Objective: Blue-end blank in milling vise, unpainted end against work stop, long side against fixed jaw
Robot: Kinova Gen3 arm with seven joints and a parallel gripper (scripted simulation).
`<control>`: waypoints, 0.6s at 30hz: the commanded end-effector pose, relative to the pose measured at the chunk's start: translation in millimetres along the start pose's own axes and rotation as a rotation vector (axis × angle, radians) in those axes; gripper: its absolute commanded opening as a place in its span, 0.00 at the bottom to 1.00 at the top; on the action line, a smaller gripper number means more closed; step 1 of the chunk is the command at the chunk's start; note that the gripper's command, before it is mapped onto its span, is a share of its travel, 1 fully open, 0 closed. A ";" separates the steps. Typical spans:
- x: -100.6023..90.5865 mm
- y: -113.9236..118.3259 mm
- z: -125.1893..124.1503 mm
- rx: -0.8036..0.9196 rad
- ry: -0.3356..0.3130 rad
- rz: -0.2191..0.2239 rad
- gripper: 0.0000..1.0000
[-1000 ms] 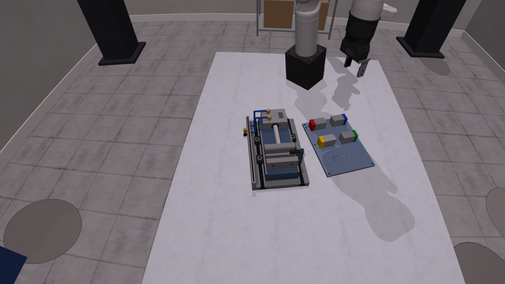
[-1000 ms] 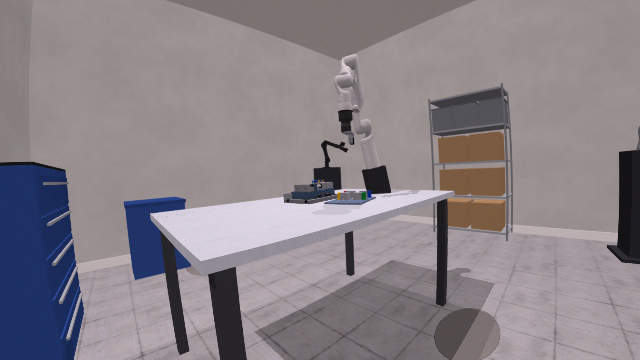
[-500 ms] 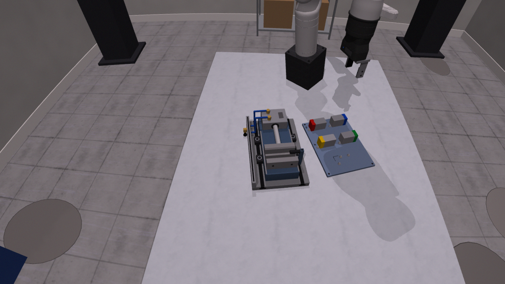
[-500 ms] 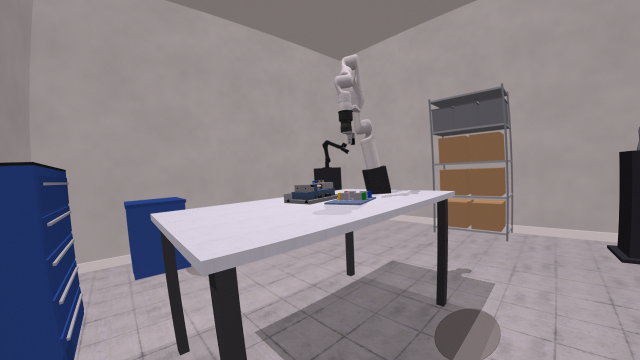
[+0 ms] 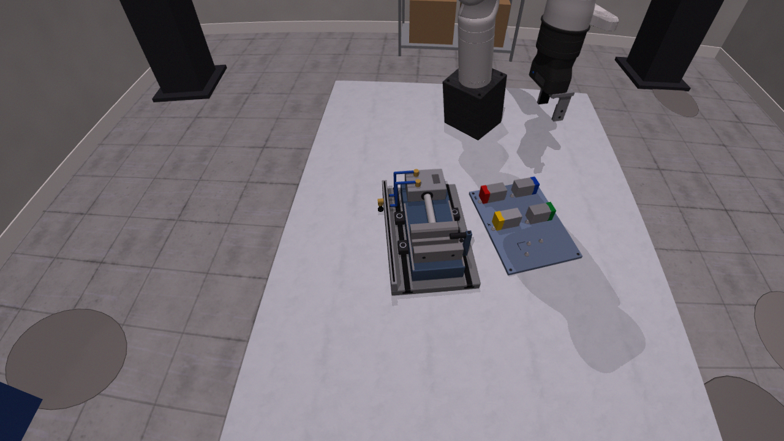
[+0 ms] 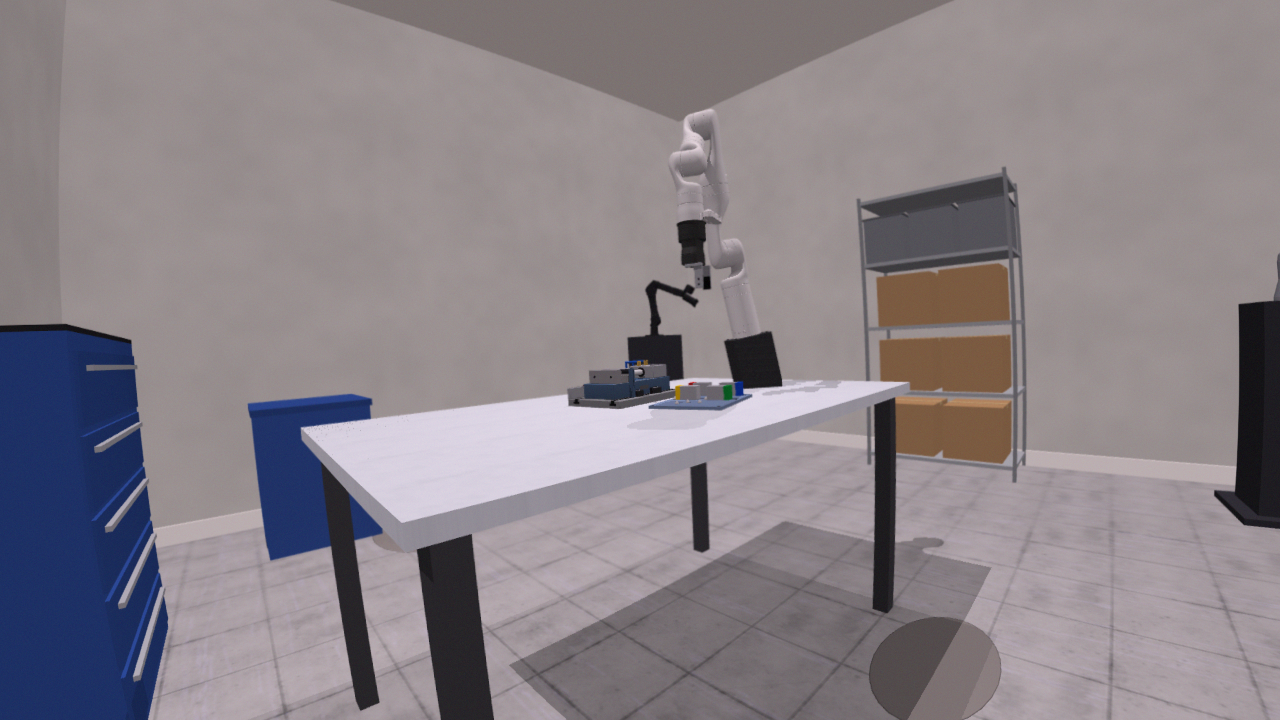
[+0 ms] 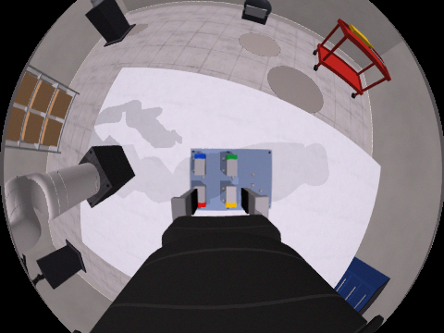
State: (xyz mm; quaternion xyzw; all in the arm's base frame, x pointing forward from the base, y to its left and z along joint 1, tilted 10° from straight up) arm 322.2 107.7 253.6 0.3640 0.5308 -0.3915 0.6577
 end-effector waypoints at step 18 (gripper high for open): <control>-0.5 -0.7 -1.2 0.016 0.003 0.001 1.00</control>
Point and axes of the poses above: the point where the finger pads meet when closed, its own x axis out along the fingers, its own y axis across the jaws, z = x × y, the point moved 7 cm from there along -x, back along the fingers, and after that the axes turned 11 degrees about -x, right-handed, at the moved point
